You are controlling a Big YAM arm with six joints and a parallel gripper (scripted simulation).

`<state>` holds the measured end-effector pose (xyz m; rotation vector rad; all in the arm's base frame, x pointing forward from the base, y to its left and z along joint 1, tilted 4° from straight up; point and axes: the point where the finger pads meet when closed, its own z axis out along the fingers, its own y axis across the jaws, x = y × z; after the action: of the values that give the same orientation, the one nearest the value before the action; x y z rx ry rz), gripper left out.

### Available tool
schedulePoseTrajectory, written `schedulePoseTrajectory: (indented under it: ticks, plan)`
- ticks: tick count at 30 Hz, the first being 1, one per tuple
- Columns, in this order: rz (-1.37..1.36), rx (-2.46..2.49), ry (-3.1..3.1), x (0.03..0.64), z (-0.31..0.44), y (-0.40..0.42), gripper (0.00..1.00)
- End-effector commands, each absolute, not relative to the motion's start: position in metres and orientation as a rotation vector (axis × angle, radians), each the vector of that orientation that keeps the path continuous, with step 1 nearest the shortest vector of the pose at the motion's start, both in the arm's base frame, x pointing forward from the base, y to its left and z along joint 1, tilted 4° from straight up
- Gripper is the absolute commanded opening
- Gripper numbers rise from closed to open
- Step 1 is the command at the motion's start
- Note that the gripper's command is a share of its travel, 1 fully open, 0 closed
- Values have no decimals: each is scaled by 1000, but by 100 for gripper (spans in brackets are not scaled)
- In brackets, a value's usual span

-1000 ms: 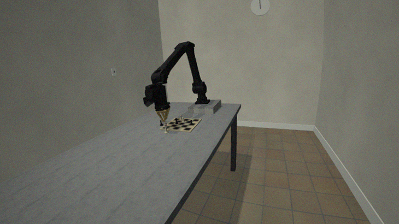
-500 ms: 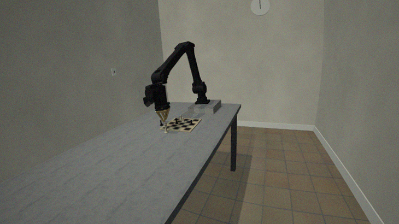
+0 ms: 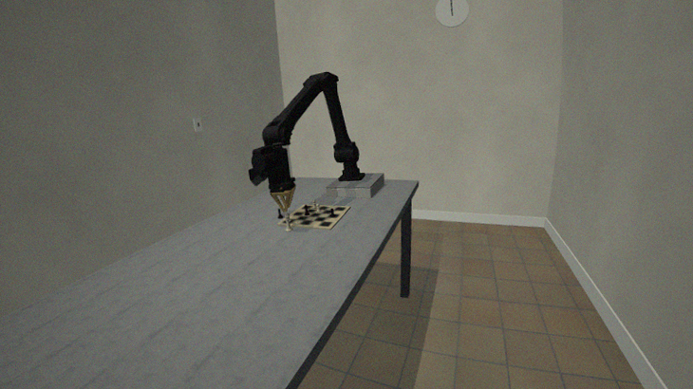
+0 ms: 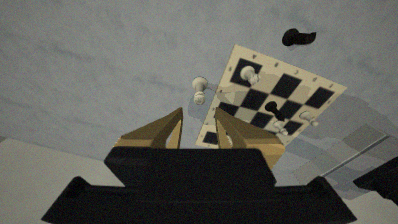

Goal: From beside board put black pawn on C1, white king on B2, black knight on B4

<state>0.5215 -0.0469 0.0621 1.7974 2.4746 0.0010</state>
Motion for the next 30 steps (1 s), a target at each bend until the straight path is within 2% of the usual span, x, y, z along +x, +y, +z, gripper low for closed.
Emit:
schedulePoseTrajectory:
  ticks: [1, 30]
  plan:
    - [-1, 1806, 2459, 527, 59, -46, 39]
    - [13, 1795, 2450, 535, 66, -44, 39]
